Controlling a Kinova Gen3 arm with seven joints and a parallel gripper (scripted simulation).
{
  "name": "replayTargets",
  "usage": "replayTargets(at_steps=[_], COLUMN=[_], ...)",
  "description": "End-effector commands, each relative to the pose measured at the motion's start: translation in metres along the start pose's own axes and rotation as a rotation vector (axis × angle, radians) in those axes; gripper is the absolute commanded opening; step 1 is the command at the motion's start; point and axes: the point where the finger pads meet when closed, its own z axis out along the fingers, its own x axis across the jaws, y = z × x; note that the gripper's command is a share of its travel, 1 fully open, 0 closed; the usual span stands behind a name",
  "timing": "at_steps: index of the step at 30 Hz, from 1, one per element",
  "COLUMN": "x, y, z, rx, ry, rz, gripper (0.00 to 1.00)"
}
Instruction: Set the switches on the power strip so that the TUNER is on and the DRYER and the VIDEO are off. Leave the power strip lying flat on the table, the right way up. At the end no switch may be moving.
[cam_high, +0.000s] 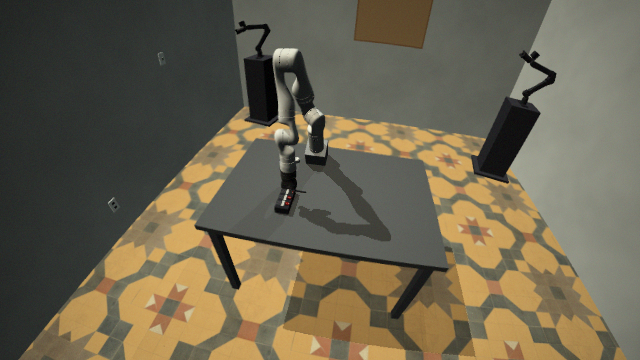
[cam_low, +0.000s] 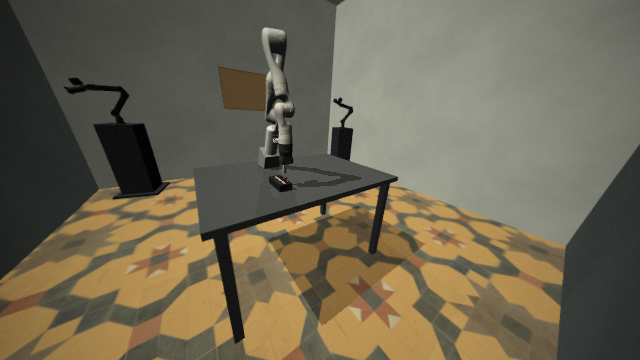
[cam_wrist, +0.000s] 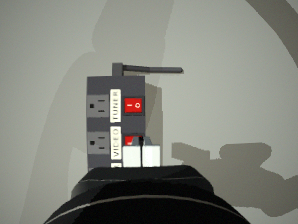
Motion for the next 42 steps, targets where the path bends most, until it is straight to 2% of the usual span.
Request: replayTargets(at_steps=[1, 18, 24, 42], x=[-0.003, -0.003, -0.013, -0.014], y=[0.001, 0.000, -0.041, -0.045], z=[-0.001, -0.002, -0.016, -0.017], rx=[-0.003, -0.003, -0.003, -0.003], ry=[-0.005, -0.005, -0.005, -0.005], rz=[0.006, 0.006, 0.006, 0.006], gripper=[0.00, 0.00, 0.00, 0.00])
